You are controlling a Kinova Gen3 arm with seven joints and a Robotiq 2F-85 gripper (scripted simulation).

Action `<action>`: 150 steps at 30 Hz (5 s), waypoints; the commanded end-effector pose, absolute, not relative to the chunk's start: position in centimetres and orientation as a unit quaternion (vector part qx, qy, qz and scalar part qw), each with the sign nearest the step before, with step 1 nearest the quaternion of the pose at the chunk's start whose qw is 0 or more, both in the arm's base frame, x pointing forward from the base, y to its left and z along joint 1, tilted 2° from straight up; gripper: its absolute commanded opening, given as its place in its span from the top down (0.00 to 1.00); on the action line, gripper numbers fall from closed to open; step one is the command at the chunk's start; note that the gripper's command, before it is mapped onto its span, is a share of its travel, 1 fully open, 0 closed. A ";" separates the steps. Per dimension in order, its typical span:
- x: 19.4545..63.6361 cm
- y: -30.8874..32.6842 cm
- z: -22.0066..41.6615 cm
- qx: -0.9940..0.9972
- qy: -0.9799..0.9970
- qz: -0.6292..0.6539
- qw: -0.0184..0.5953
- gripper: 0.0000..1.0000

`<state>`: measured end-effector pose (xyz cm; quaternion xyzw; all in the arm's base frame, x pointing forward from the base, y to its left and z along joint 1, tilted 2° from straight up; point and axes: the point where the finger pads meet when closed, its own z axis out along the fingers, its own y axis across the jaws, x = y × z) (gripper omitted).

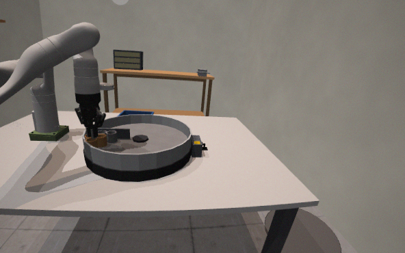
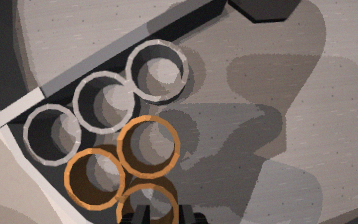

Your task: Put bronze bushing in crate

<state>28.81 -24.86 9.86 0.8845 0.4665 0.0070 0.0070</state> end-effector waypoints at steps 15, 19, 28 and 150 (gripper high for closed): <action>29.1 -24.9 9.4 0.880 0.474 0.011 0.011 0.82; 29.1 -24.9 9.4 0.880 0.474 0.011 0.011 0.82; 29.1 -24.9 9.4 0.880 0.474 0.011 0.011 0.82; 29.1 -24.9 7.8 0.882 0.471 0.011 0.010 1.00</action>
